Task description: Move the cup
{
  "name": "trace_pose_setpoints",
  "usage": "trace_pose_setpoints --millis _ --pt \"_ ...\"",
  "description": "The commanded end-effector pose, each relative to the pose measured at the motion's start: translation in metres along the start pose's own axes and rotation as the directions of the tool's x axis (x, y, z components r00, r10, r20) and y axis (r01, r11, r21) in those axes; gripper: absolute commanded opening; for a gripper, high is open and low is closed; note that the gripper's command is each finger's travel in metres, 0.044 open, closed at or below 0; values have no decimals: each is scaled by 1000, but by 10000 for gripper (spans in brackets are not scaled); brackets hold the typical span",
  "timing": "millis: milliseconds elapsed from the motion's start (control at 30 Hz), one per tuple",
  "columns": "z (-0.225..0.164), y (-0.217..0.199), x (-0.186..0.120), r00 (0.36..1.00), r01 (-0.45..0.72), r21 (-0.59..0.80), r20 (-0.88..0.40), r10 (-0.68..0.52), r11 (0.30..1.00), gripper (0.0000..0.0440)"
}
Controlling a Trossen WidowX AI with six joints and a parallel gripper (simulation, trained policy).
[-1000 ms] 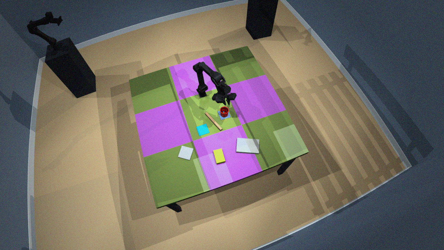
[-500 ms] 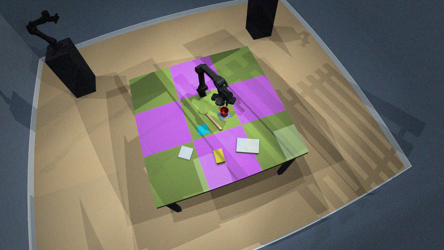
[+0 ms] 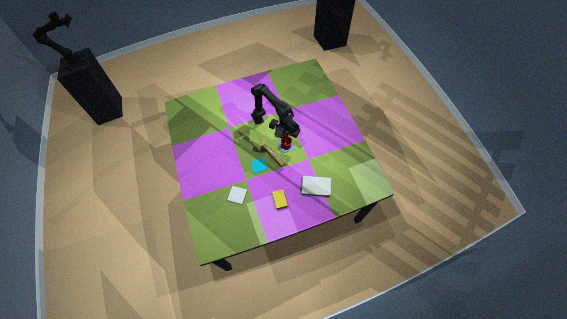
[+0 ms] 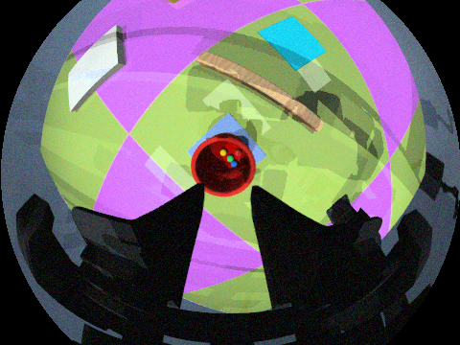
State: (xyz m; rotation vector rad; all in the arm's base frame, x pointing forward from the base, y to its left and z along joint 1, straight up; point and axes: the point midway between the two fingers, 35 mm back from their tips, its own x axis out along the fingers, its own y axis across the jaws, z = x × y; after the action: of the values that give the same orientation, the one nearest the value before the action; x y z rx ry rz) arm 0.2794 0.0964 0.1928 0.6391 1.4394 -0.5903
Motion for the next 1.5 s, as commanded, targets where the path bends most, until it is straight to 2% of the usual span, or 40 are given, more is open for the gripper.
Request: trace_pose_setpoints --millis 0,700,1300,1400,1467 --pt "-1 -5 10 999 47 13 -10 -47 999 152" --pt "-5 -17 64 982 190 43 -31 -189 981 179" --pt "-11 -27 116 970 237 -27 -40 -238 971 189" --pt "-13 -28 125 970 238 -51 -43 -240 970 188" --pt "-13 -29 130 971 234 -69 -43 -237 970 150"
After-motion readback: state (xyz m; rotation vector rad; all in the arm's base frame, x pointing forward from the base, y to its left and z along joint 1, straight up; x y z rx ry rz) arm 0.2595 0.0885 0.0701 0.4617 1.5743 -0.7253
